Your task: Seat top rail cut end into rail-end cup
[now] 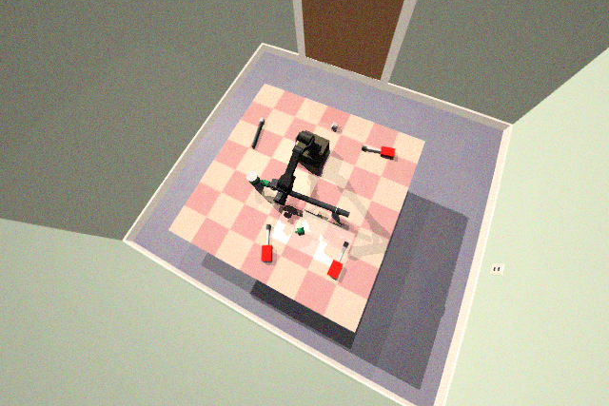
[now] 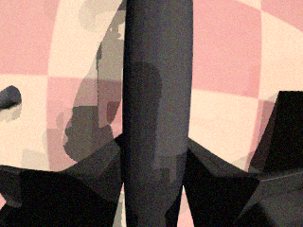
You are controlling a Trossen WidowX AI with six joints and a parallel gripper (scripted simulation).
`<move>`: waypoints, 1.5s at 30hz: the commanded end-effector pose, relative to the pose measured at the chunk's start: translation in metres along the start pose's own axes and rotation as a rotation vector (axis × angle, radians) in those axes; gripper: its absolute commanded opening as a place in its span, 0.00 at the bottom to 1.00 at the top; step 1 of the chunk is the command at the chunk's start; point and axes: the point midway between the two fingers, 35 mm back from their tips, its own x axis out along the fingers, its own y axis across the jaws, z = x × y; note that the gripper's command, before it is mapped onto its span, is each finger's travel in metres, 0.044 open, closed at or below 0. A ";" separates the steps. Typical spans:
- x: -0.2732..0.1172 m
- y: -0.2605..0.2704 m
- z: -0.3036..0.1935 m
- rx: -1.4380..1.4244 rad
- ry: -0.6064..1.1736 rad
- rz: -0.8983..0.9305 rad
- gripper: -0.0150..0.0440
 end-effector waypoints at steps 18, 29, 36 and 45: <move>-0.030 0.000 -0.018 0.000 0.002 0.002 1.00; -0.050 -0.003 -0.028 -0.008 -0.001 -0.002 1.00; -0.094 -0.007 -0.028 -0.008 -0.001 -0.002 1.00; -0.094 -0.007 -0.028 -0.008 -0.001 -0.002 1.00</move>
